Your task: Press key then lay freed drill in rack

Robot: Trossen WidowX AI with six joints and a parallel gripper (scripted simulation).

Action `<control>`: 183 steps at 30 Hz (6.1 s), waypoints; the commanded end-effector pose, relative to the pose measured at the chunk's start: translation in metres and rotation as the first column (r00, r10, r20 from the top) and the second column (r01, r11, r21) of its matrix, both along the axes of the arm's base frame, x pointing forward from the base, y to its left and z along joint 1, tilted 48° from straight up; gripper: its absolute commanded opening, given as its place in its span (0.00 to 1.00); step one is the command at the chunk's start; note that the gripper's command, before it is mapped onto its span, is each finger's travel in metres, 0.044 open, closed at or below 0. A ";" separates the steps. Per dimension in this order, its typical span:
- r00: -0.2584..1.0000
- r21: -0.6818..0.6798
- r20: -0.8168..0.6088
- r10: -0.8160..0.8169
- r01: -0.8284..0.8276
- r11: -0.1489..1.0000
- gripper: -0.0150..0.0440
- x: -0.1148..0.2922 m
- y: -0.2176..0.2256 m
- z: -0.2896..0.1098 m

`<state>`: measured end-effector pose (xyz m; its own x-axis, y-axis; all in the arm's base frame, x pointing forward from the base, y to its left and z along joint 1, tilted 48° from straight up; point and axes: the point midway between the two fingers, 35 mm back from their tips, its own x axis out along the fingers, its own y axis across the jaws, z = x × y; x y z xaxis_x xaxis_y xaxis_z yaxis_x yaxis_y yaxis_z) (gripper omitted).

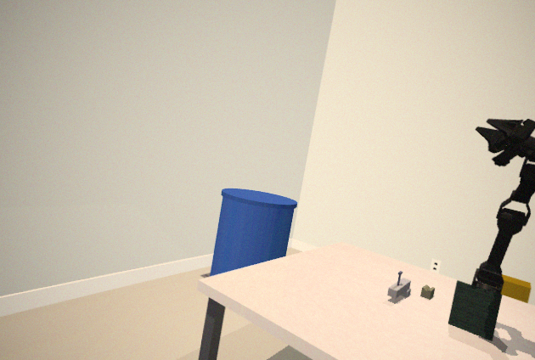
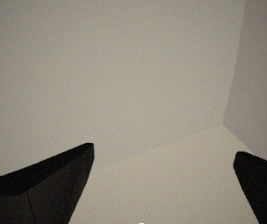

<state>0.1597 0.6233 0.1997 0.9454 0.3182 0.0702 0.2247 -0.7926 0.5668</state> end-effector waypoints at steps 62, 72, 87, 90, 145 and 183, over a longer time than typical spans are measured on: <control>0.208 0.305 -0.780 -0.590 -0.697 -0.649 0.25 0.141 -0.604 -0.172; 0.196 0.317 -0.784 -0.589 -0.689 -0.651 0.25 0.136 -0.614 -0.179; 0.196 0.318 -0.784 -0.589 -0.689 -0.651 0.25 0.137 -0.617 -0.184; 0.196 0.318 -0.784 -0.589 -0.689 -0.651 0.25 0.137 -0.618 -0.184; 0.196 0.318 -0.783 -0.590 -0.689 -0.651 0.25 0.129 -0.631 -0.194; 0.196 0.319 -0.783 -0.590 -0.689 -0.651 0.25 0.130 -0.638 -0.196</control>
